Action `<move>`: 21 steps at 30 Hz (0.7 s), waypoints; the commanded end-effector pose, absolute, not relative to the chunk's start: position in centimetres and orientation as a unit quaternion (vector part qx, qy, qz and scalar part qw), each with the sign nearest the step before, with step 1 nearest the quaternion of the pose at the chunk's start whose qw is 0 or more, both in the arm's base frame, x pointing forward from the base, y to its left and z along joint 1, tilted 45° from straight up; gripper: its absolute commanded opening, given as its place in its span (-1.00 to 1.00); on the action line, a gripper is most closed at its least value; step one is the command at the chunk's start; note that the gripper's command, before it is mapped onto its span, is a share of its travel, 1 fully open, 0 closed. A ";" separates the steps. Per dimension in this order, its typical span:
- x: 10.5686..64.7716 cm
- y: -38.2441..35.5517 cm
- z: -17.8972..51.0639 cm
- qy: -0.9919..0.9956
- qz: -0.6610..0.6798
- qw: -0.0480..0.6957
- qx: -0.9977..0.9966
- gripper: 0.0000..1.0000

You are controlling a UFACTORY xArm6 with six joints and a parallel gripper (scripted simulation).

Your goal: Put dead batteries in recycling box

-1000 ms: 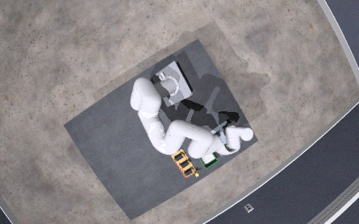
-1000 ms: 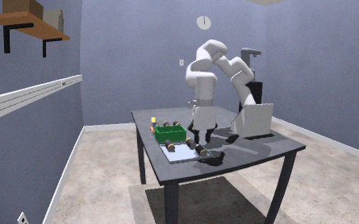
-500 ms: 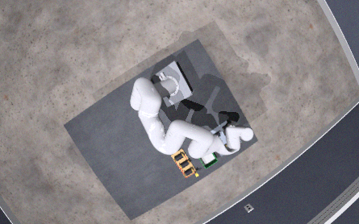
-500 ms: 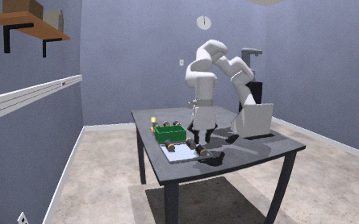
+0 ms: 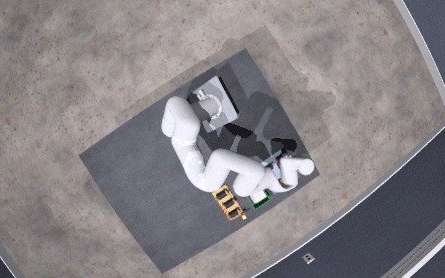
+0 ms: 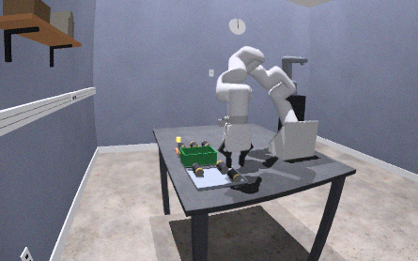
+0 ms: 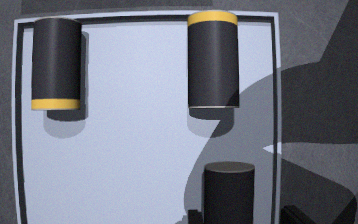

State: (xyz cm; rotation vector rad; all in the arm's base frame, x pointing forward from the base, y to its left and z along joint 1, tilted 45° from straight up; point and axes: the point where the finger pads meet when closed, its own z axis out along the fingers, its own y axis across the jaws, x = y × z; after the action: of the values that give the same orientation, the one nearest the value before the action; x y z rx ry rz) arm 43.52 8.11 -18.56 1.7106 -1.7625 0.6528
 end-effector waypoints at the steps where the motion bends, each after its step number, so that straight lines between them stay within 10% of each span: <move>1: 43.7 8.3 -18.5 -0.663 0.246 0.293 0.643 0.01; 21: 43.4 5.8 -20.9 -0.663 0.246 0.293 0.643 0.01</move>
State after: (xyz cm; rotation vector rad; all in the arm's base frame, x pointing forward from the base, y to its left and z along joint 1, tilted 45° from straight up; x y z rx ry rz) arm 43.13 5.87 -20.75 1.7087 -1.7607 0.6501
